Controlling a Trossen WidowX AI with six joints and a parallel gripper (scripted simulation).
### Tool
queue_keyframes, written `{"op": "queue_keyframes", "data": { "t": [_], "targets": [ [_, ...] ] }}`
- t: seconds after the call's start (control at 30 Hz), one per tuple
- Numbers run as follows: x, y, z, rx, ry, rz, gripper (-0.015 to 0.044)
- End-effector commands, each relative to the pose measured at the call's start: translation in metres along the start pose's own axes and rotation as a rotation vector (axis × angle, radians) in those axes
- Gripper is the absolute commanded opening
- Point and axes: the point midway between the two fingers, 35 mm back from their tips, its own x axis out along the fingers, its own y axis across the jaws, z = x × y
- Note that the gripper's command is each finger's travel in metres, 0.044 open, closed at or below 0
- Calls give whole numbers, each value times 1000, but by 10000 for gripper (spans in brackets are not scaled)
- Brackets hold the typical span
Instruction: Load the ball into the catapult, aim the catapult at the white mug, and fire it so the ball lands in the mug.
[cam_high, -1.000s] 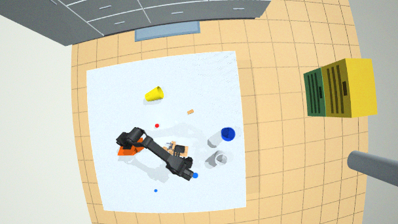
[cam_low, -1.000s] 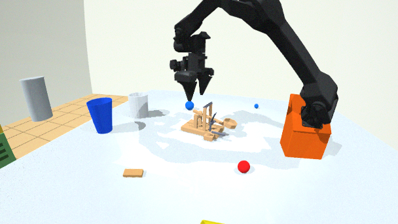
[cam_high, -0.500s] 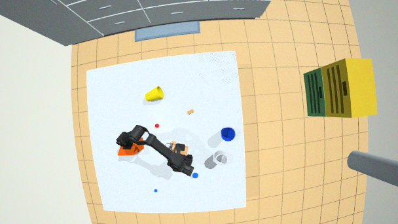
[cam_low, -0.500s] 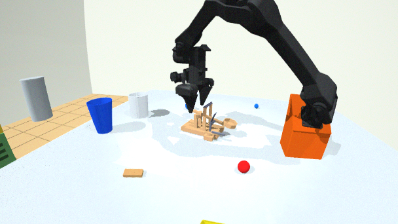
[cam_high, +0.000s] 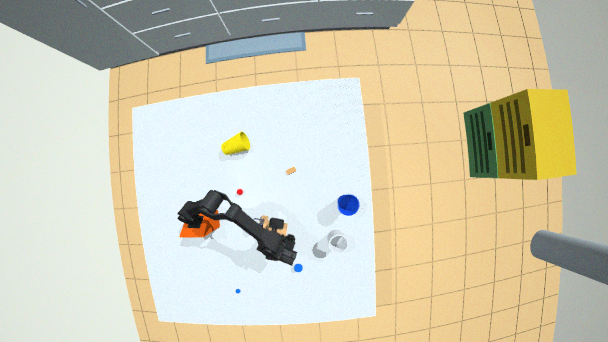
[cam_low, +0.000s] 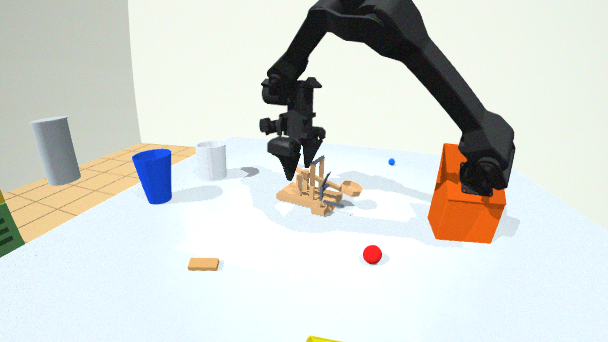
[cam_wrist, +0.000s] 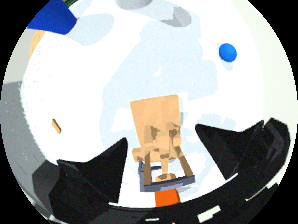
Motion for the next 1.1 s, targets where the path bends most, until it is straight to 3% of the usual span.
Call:
{"op": "queue_keyframes", "data": {
  "t": [0.0, 0.57, 0.93, 1.07],
  "targets": [
    [8, 0, -2, 10, 4, 6, 440],
    [31, 1, -3, 10, 5, 8, 440],
    [28, 1, -1, 0, 2, 2, 151],
    [28, 1, -1, 0, 2, 2, 125]
  ]
}}
